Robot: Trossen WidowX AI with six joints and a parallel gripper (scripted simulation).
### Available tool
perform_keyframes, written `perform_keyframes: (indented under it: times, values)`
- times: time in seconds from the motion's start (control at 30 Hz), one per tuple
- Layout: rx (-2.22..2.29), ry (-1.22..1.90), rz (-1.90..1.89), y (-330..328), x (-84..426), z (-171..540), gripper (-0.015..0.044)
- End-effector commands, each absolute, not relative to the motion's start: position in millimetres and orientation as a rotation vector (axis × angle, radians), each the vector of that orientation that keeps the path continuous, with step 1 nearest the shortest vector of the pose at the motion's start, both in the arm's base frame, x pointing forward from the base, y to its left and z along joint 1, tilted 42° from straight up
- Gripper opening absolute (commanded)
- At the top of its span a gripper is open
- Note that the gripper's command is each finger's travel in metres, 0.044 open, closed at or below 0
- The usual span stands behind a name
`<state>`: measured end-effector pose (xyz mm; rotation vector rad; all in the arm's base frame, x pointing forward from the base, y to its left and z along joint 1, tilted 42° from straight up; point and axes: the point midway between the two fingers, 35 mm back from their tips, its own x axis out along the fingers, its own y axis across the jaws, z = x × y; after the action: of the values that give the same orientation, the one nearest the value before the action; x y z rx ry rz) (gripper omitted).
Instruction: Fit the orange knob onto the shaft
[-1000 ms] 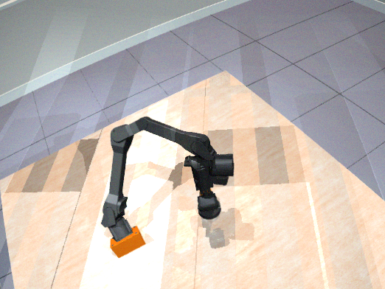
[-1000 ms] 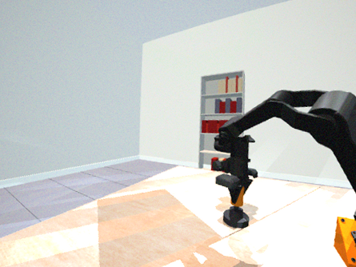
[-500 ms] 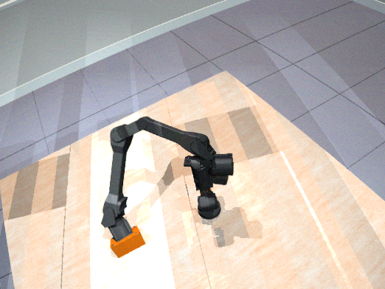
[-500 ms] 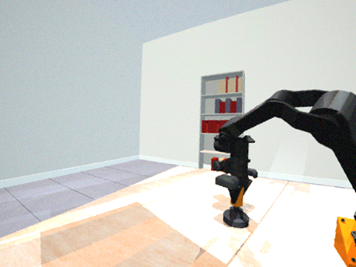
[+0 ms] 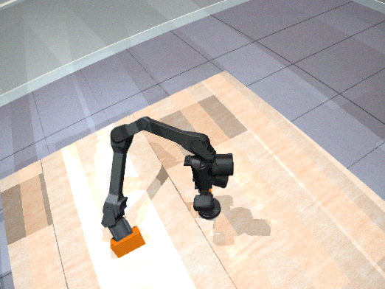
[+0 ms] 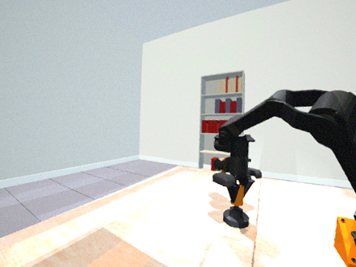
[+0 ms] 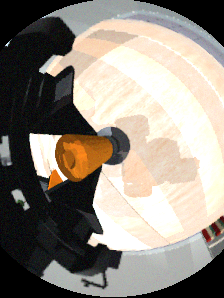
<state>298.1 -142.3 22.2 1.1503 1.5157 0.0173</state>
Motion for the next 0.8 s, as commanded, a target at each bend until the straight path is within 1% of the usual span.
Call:
perform_keyframes:
  times: [0.0, 0.6, 0.77]
  values:
    - [1.165, 1.515, -0.003, -144.1, 298.8, 20.8, 0.0]
    - [1.165, 1.515, -0.003, -142.3, 296.7, 24.2, 0.0]
    - [1.264, 1.532, -0.099, -142.4, 297.2, 25.3, 0.0]
